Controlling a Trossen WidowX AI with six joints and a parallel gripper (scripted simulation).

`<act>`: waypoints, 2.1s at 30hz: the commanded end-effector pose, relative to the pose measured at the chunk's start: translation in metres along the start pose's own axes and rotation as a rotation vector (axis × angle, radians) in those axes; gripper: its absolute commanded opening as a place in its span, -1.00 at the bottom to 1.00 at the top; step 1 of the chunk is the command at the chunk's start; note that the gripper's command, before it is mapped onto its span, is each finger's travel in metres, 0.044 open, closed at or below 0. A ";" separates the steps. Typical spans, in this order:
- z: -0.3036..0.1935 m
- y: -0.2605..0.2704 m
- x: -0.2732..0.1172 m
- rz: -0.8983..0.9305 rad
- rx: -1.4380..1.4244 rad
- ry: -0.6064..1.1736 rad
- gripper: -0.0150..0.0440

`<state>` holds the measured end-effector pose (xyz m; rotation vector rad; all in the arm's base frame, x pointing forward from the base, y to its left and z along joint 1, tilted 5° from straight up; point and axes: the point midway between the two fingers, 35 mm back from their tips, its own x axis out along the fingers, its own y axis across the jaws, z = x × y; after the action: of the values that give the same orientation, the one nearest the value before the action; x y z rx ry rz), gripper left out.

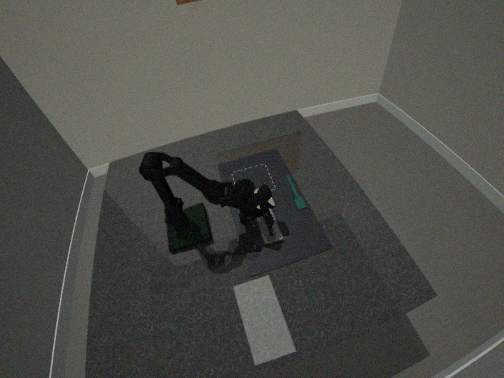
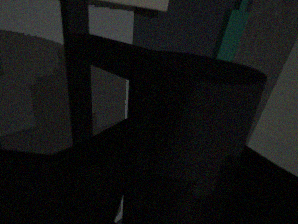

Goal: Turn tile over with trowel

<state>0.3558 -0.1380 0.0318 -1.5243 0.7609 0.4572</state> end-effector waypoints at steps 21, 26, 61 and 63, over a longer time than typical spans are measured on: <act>0.032 -0.049 -0.039 -0.013 0.062 -0.070 -0.49; 0.046 -0.054 -0.044 -0.013 0.063 -0.070 -0.49; 0.033 -0.075 -0.062 -0.013 0.063 -0.070 -0.49; 0.033 -0.075 -0.062 -0.013 0.063 -0.070 -0.49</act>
<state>0.3678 -0.0955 0.1150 -1.4342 0.7302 0.4731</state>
